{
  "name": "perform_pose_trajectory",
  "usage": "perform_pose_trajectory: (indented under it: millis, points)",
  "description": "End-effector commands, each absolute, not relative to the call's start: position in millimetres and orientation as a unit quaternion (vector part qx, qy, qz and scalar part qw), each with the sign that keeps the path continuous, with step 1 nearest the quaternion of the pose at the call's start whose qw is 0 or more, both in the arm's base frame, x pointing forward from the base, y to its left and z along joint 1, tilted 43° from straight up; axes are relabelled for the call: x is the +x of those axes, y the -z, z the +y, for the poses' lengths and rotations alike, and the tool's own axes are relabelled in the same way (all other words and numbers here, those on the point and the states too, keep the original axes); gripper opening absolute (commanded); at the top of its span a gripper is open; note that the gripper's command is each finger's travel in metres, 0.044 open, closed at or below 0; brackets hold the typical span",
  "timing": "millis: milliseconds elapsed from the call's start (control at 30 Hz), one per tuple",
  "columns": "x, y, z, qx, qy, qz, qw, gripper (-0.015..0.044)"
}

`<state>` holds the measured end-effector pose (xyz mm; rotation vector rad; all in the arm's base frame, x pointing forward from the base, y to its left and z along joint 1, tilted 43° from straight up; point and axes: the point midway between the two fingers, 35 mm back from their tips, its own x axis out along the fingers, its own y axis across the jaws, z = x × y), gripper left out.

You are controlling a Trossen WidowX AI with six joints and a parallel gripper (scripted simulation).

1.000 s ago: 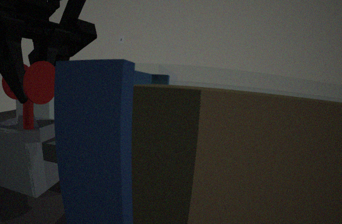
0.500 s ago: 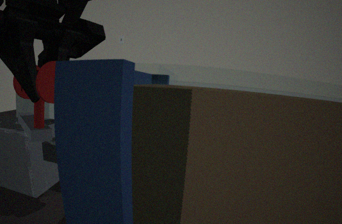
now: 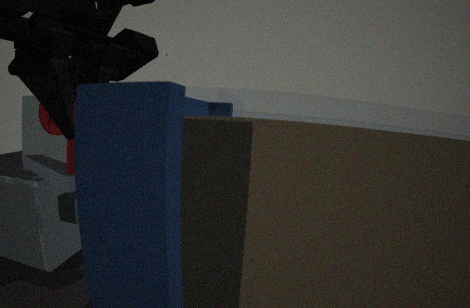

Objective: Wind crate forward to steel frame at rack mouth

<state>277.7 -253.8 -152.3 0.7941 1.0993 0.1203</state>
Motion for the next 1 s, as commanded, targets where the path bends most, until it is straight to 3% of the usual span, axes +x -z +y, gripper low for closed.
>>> perform_pose_trajectory:
  millis: [0,967]
  points:
    - [283.5,142.2,-240.7,0.377,-0.067,0.505,0.773,0.0000]
    - [286.6,121.3,-216.2,0.378,-0.068,0.505,0.773,0.0000]
